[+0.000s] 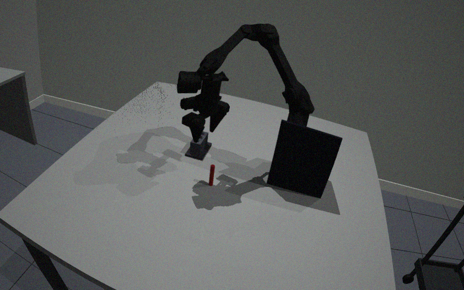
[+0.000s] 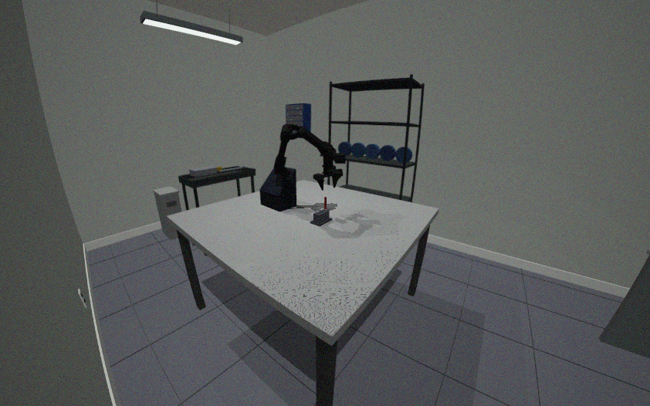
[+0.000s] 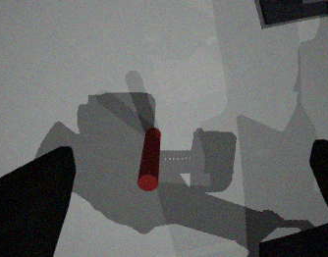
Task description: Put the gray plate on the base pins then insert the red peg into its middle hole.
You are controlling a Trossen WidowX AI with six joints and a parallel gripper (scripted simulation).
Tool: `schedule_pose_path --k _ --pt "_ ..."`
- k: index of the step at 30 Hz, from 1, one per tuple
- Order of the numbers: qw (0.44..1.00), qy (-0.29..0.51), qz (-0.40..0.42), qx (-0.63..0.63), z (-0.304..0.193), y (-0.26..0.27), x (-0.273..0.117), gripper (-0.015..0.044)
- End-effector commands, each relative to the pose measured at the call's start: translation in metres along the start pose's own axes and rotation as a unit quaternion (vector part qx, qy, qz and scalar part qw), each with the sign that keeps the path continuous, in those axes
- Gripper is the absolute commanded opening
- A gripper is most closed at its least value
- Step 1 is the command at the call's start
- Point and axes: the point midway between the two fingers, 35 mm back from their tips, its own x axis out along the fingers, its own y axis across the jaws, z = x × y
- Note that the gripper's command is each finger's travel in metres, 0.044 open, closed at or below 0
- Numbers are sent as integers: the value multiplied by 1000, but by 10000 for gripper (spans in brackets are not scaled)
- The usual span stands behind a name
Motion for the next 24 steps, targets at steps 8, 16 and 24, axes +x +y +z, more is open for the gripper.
schedule_pose_path --k 8,16,24 --pt "915 7 -17 403 -60 23 12 440" --pt "915 7 -17 403 -60 23 12 440" --pt "915 7 -17 403 -60 24 12 440"
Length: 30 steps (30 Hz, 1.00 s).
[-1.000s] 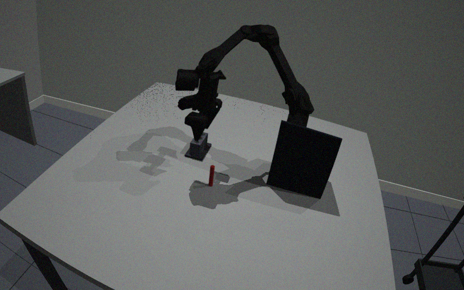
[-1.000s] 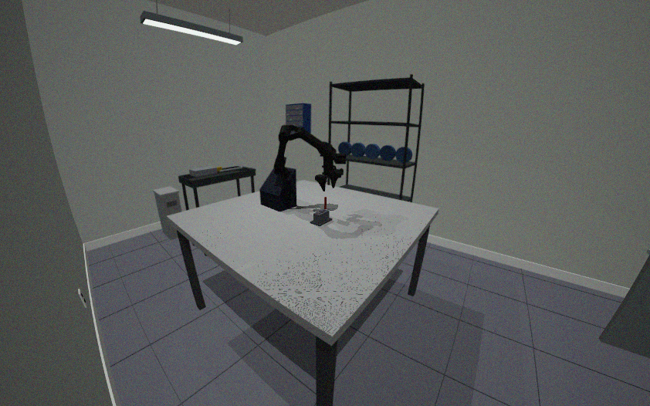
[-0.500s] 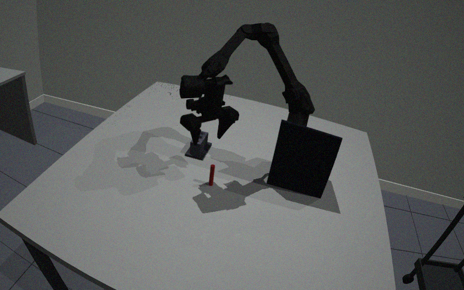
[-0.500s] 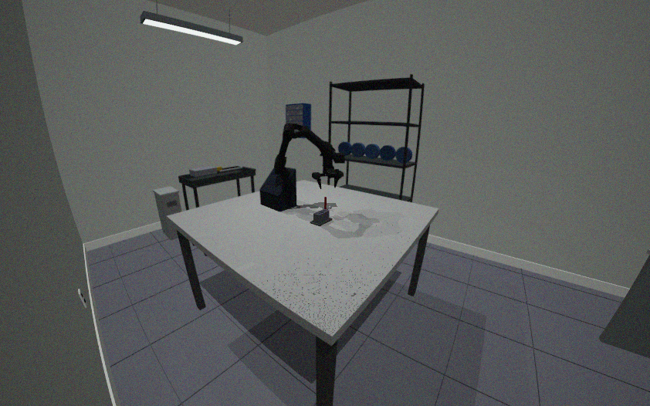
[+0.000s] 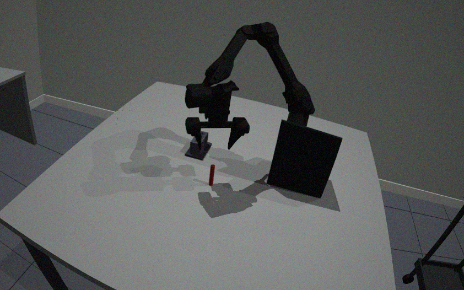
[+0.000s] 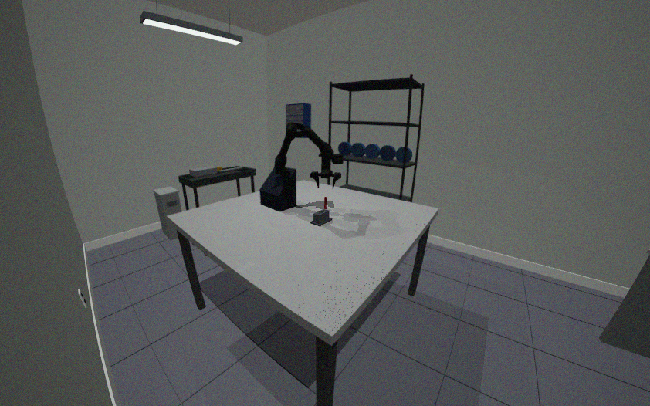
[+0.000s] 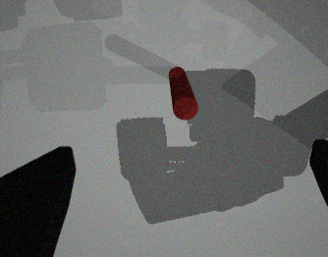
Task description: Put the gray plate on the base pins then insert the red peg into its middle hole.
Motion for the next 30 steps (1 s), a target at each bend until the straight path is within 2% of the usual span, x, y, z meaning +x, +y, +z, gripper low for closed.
schedule_pose_path --k 1,5,30 --pt "1000 2 -2 11 -3 -2 4 440" --pt "1000 1 -2 11 -3 -2 30 440" --pt "1000 1 -2 11 -3 -1 67 440"
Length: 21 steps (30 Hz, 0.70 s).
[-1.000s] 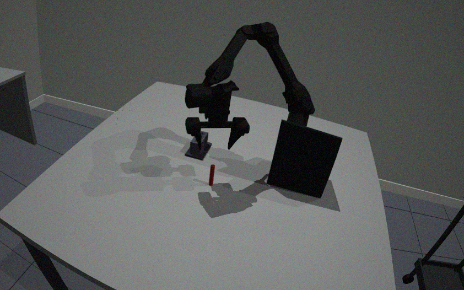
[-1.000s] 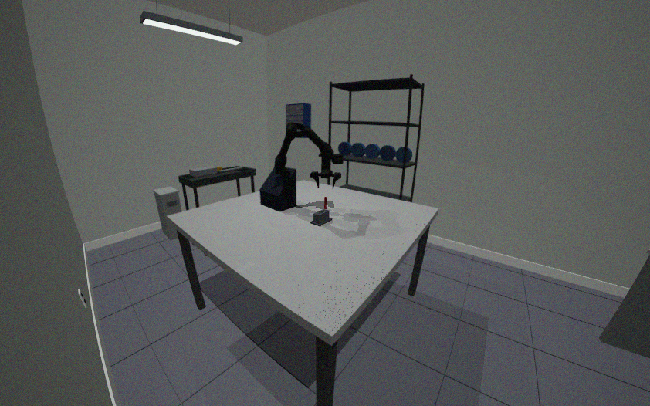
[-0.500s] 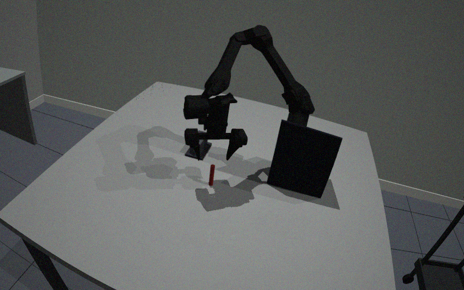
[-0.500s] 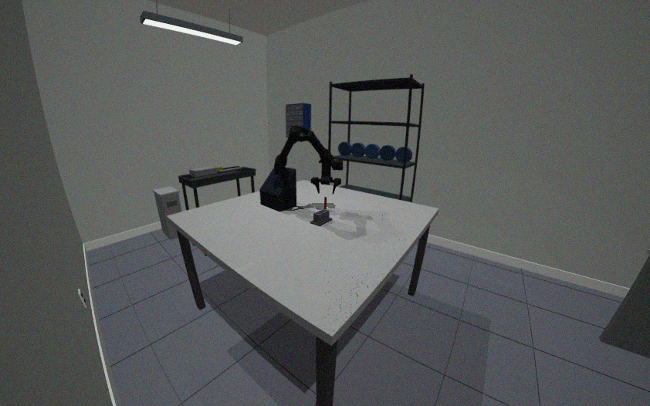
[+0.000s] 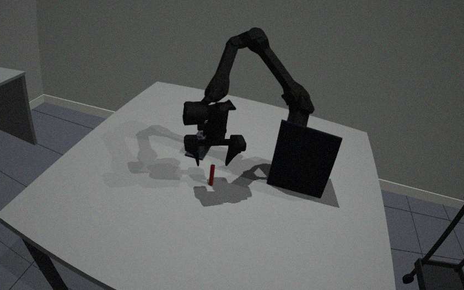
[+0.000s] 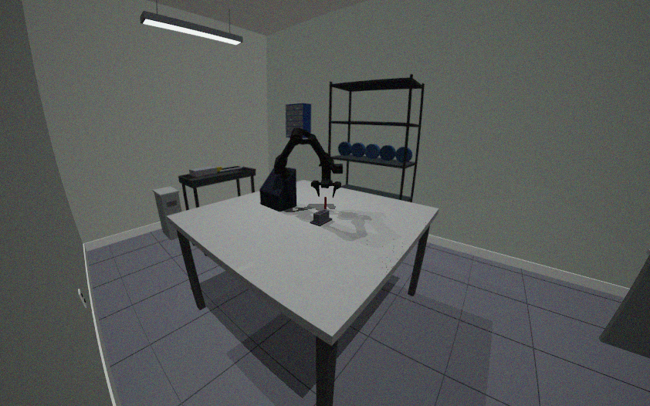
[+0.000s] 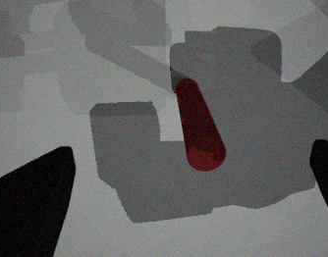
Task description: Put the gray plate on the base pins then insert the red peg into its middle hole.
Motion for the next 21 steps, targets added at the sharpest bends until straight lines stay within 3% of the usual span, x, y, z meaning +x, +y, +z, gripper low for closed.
schedule_pose_path --k 1,21 --pt "1000 -2 -2 -3 0 -2 9 440" --pt "1000 -4 -4 -2 0 -4 41 440"
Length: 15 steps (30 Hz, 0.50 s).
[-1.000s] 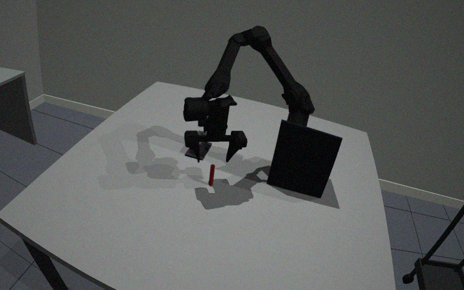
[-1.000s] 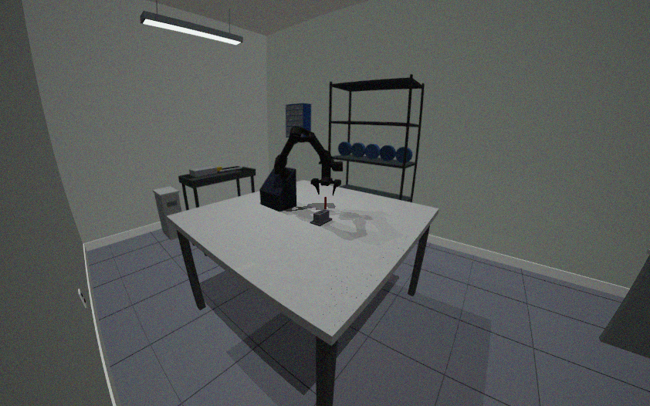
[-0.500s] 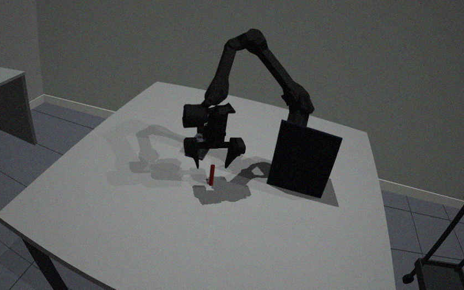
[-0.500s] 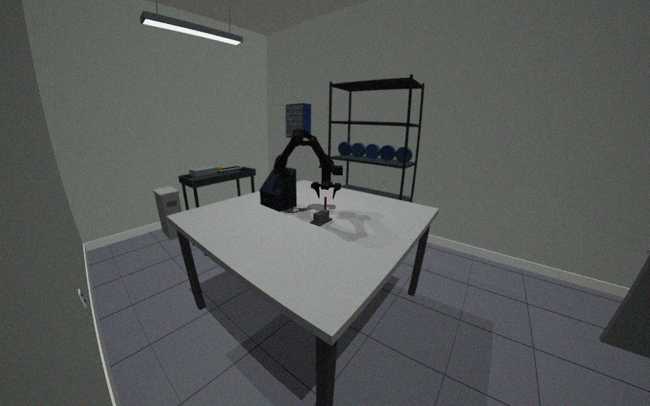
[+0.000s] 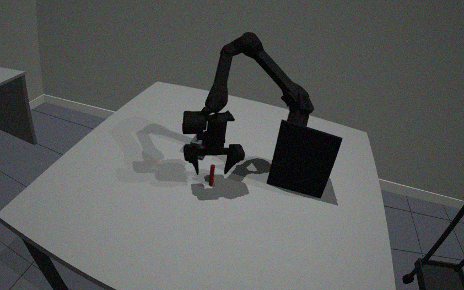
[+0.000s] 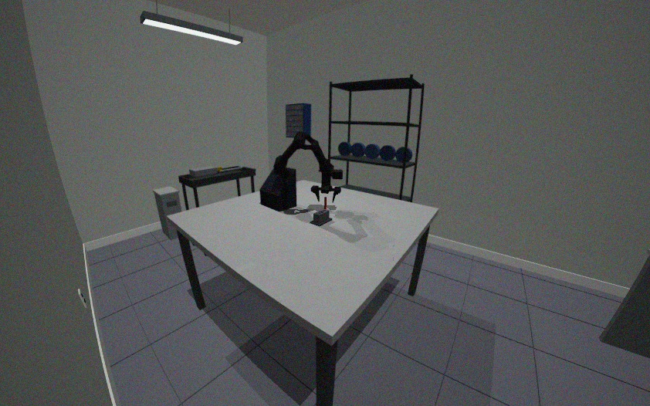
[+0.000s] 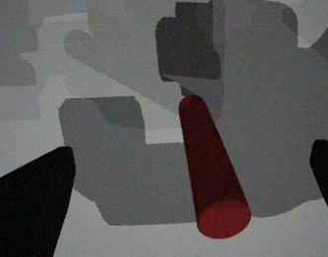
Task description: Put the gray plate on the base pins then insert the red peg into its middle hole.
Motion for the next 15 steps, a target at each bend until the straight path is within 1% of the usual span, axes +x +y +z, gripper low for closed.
schedule_pose_path --k 1,15 --pt "1000 -3 -2 -2 0 -2 6 440" --pt "1000 -3 -2 -2 0 -2 6 72"
